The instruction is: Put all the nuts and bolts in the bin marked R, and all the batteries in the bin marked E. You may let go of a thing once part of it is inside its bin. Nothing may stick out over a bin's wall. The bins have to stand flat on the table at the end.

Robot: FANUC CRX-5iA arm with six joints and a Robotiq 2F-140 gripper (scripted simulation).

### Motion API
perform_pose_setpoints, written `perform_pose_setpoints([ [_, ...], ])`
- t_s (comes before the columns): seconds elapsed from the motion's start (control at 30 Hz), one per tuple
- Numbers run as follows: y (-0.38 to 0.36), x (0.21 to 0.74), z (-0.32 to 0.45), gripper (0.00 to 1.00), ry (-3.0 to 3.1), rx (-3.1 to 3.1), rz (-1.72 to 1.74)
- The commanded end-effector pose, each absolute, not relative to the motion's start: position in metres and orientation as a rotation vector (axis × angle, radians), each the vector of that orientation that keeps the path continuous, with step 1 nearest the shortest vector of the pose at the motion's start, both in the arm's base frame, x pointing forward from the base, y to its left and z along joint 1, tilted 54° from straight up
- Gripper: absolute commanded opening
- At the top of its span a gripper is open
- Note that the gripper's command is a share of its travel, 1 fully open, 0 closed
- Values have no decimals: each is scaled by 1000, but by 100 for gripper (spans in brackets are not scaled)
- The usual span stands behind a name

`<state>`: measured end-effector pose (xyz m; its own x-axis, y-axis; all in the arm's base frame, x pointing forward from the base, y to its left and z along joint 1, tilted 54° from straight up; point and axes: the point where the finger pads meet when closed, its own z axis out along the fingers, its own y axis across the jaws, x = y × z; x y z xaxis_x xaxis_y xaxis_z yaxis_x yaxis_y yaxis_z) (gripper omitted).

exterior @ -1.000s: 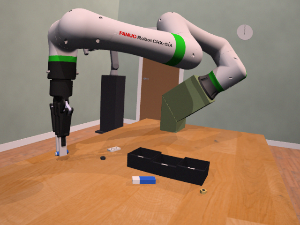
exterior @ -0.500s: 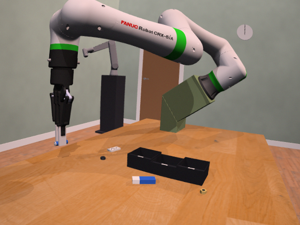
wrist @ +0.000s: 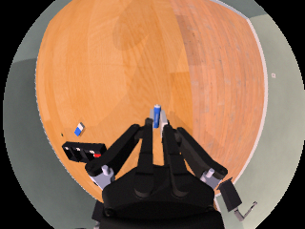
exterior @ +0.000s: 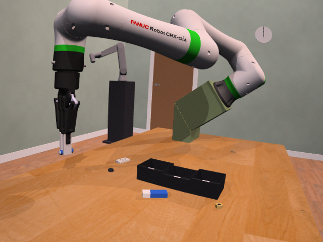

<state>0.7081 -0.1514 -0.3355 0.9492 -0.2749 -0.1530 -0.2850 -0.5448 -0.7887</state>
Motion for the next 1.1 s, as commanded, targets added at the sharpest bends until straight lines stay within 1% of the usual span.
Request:
perform_pose_setpoints([
  [0.0,-150,706,-331,15,434,-2153,65],
  [0.27,-123,683,-298,15,705,-2083,216],
  [1.07,-56,626,-217,15,1263,-1795,622],
])
